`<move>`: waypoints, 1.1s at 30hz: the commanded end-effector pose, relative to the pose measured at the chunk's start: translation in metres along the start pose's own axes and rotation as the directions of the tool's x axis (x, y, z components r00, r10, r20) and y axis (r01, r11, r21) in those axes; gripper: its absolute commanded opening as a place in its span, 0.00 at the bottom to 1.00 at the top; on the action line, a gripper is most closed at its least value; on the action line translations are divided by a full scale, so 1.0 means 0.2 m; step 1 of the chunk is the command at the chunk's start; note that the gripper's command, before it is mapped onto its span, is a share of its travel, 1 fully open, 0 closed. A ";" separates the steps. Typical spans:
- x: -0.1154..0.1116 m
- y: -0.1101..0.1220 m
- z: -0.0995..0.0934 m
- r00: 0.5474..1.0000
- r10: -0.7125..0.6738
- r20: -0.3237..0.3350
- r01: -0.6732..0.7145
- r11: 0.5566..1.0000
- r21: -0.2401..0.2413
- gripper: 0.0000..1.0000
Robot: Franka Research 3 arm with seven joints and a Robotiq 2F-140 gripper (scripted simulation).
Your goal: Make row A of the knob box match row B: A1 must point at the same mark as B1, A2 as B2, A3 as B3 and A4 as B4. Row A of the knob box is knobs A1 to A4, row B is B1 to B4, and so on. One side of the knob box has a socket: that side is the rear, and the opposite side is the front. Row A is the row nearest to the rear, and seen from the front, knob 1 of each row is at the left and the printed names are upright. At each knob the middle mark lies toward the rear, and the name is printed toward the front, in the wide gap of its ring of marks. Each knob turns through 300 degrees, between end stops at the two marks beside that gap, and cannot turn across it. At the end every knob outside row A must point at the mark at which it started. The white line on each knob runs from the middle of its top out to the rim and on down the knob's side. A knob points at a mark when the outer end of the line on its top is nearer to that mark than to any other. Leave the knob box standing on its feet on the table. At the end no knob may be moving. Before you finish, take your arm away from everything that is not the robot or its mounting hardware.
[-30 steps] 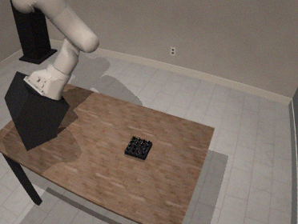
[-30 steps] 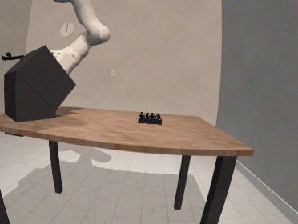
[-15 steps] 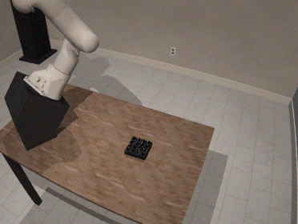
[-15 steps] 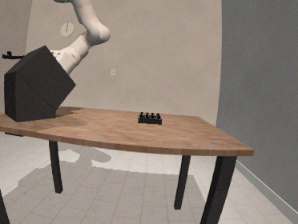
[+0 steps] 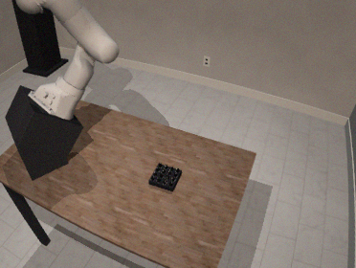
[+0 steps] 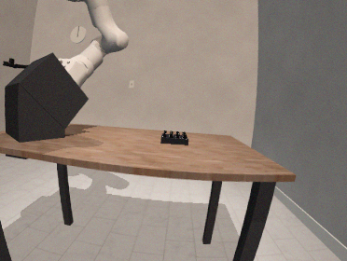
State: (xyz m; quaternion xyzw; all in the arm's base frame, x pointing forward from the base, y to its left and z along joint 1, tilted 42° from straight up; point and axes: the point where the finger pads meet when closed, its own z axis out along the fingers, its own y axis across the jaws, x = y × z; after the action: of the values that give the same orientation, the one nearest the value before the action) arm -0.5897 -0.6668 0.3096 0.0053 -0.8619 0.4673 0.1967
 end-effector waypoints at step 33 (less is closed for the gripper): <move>0.00 -0.14 0.02 0.997 -0.066 -0.030 0.068 0.996 0.060 1.00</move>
State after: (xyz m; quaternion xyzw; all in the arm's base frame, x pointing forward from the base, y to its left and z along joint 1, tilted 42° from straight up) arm -0.5865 -0.6844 0.3282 0.0292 -0.8461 0.4855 0.2179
